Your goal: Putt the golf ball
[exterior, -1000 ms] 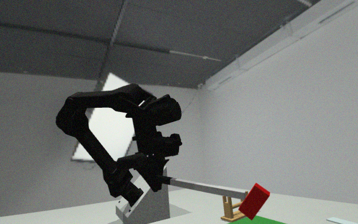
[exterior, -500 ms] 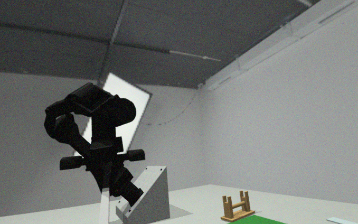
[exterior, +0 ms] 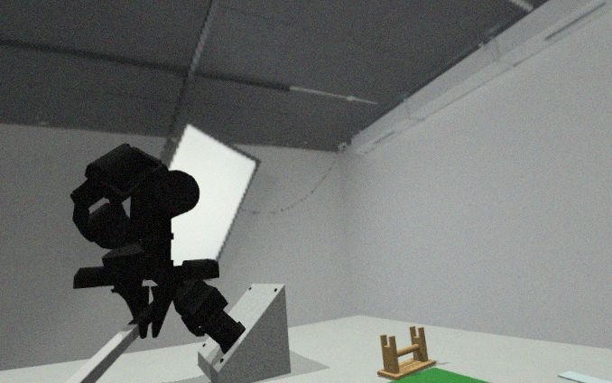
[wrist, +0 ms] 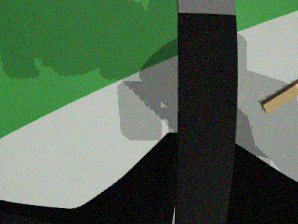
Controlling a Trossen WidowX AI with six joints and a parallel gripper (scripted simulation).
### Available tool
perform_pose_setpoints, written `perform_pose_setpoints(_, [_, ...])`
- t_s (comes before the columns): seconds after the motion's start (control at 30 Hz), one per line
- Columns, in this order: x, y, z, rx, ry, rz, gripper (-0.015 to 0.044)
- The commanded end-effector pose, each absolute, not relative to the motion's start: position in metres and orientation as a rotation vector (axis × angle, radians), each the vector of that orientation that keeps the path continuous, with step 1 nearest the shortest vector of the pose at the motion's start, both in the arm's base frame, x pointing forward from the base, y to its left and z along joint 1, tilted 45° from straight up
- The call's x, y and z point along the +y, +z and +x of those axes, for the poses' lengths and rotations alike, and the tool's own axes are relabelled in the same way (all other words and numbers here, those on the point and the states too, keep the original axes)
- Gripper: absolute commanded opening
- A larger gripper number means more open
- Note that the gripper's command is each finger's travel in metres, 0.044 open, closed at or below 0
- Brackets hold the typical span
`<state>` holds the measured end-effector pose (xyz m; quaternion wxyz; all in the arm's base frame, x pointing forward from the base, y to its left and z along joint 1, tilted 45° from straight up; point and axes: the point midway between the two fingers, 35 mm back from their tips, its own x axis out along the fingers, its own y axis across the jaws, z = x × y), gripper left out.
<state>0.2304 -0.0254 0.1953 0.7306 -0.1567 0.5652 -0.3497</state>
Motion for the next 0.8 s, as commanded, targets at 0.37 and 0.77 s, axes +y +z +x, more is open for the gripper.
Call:
perform_pose_setpoints(0.37, [-0.054, 0.171, 0.235, 1.225, -0.779, -0.341, 0.0])
perform_pose_setpoints(0.77, [-0.063, 0.161, 0.237, 1.225, -0.779, -0.34, 0.0])
